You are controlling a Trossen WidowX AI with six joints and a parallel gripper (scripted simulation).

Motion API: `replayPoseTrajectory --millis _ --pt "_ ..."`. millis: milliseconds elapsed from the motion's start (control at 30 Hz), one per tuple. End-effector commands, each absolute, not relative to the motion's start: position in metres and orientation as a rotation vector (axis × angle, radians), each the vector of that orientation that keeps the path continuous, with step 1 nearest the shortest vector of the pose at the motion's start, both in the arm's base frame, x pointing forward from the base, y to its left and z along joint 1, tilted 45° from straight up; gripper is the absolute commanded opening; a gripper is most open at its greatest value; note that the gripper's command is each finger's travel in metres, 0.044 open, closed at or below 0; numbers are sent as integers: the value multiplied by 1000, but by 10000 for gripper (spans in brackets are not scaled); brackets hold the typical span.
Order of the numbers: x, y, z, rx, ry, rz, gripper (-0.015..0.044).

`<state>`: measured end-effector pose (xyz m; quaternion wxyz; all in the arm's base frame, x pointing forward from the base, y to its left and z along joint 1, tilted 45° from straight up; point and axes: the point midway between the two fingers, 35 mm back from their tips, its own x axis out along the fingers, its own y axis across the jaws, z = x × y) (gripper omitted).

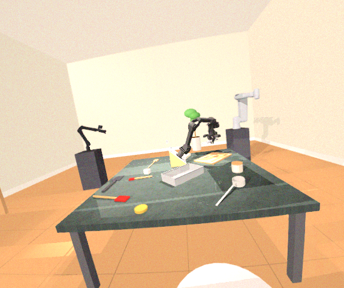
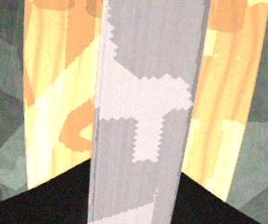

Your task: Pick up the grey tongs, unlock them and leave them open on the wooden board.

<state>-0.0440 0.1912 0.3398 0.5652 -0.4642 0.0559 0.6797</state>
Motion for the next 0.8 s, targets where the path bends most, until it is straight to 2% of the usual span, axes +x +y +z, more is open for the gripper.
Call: replayPoseTrajectory --millis 0,767 --pt "-44 191 343 -1109 116 1582 -150" --pt "-48 209 328 -1111 119 1582 -150"
